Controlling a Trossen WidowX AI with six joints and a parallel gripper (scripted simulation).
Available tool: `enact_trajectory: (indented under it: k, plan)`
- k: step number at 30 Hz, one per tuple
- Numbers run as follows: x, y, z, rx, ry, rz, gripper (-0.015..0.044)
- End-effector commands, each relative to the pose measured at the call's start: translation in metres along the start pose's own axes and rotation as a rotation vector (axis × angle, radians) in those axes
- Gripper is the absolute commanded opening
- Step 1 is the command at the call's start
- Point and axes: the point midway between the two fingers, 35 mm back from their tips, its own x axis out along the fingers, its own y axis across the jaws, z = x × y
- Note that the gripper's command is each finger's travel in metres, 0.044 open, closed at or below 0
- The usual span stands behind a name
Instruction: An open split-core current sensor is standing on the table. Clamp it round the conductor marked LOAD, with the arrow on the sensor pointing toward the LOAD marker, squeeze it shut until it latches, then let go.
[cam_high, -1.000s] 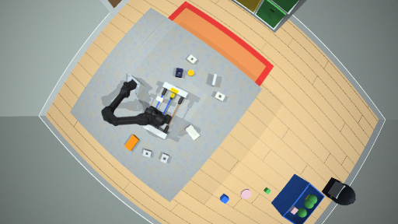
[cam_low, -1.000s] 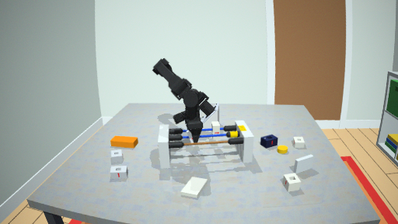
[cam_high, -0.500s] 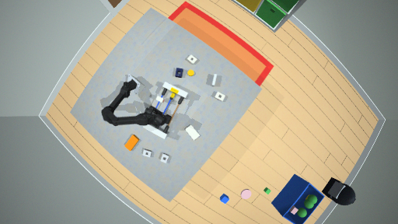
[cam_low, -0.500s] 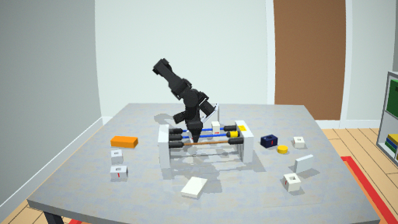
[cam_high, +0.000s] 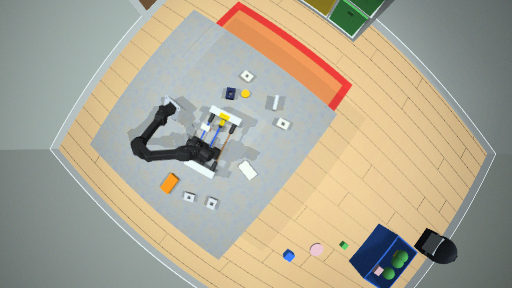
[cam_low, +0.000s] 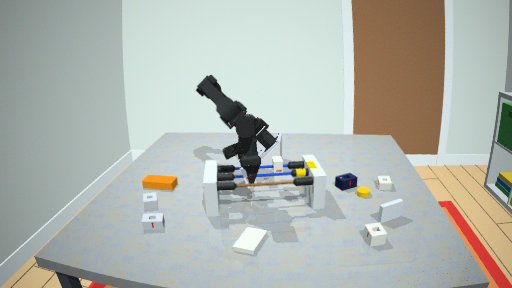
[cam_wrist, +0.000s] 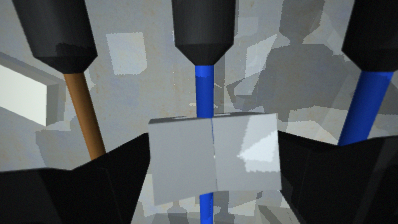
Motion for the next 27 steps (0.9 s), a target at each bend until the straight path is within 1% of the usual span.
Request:
enact_trajectory:
  k: [1, 4, 9, 27]
  plan:
    - [0.000, 0.000, 0.000, 0.000, -0.002, 0.001, 0.0368]
    - [-0.002, 0.000, 0.000, 0.002, -0.001, -0.022, 0.0440]
    - [-0.021, 0.001, 0.005, 0.015, -0.019, -0.183, 0.0440]
    - [0.003, -0.004, 0.008, 0.017, -0.025, -0.188, 0.0440]
